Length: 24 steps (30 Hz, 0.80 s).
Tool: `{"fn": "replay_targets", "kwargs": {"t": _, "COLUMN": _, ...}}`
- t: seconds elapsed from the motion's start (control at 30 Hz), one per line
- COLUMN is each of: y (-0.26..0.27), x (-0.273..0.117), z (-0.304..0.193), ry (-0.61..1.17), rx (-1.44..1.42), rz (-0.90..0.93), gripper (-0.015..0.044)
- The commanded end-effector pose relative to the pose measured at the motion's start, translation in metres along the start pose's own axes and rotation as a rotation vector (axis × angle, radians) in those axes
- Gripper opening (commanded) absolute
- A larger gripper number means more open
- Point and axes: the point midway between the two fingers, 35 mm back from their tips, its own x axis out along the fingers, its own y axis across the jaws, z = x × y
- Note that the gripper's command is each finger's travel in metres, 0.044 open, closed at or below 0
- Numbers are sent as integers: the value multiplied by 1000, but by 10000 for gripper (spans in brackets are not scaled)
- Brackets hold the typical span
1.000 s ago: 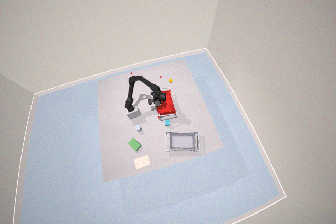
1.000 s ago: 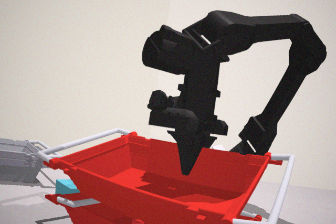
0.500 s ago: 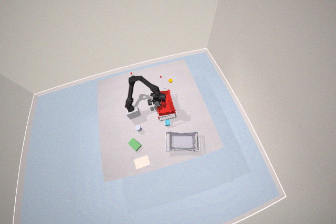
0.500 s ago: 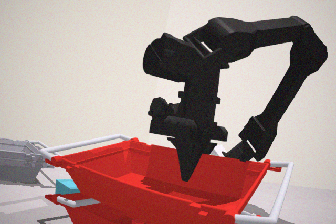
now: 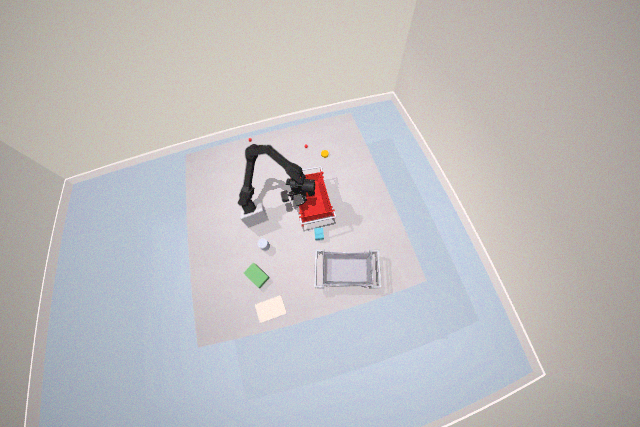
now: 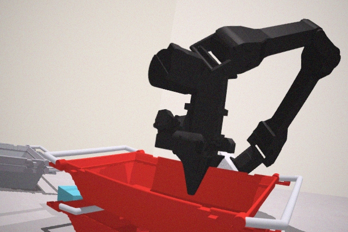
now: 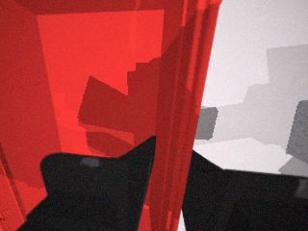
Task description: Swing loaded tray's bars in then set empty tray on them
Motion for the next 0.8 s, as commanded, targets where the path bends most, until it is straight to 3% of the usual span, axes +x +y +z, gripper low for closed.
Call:
{"fn": "replay_targets", "kwargs": {"t": 0.0, "y": -1, "x": 5, "z": -2, "ry": -1, "rx": -5, "rz": -8, "gripper": 0}}
{"fn": "replay_targets", "kwargs": {"t": 0.63, "y": -3, "x": 14, "z": -2, "ry": -1, "rx": -5, "rz": -8, "gripper": 0}}
{"fn": "replay_targets", "kwargs": {"t": 0.77, "y": -3, "x": 14, "z": -2, "ry": -1, "rx": -5, "rz": -8, "gripper": 59}}
